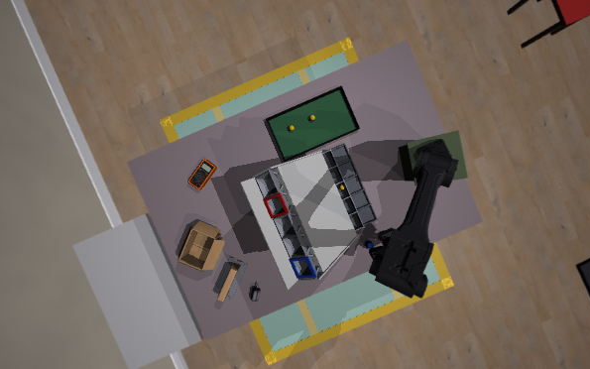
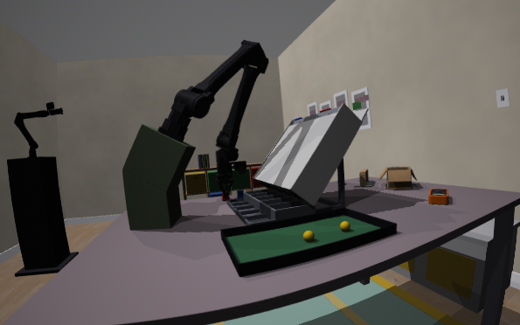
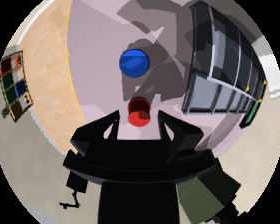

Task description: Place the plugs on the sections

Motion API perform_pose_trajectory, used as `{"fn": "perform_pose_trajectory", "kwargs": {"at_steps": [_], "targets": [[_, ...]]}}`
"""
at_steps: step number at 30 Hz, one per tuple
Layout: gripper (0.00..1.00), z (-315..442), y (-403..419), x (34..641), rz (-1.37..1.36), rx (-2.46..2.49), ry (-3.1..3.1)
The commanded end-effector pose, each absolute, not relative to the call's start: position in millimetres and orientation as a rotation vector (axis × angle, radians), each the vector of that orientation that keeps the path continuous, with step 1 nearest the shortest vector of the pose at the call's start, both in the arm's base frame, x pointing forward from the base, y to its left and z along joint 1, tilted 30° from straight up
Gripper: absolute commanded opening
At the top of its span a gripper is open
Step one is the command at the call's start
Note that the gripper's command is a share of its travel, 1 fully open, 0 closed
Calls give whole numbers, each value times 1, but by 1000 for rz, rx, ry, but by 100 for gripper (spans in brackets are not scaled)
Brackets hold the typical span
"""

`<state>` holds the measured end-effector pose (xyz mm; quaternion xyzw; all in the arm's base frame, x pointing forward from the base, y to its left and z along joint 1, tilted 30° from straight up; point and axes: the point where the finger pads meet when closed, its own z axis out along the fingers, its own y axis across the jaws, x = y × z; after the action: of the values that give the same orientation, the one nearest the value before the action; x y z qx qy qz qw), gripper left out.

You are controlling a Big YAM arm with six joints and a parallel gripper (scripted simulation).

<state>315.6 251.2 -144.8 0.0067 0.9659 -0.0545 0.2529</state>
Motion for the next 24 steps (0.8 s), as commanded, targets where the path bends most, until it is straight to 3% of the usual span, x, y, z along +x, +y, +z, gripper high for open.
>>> {"fn": "perform_pose_trajectory", "kwargs": {"at_steps": [1, 24], "targets": [[63, -153, 248, 322, -153, 20, 2627], [63, -158, 246, 324, -155, 23, 2628]]}}
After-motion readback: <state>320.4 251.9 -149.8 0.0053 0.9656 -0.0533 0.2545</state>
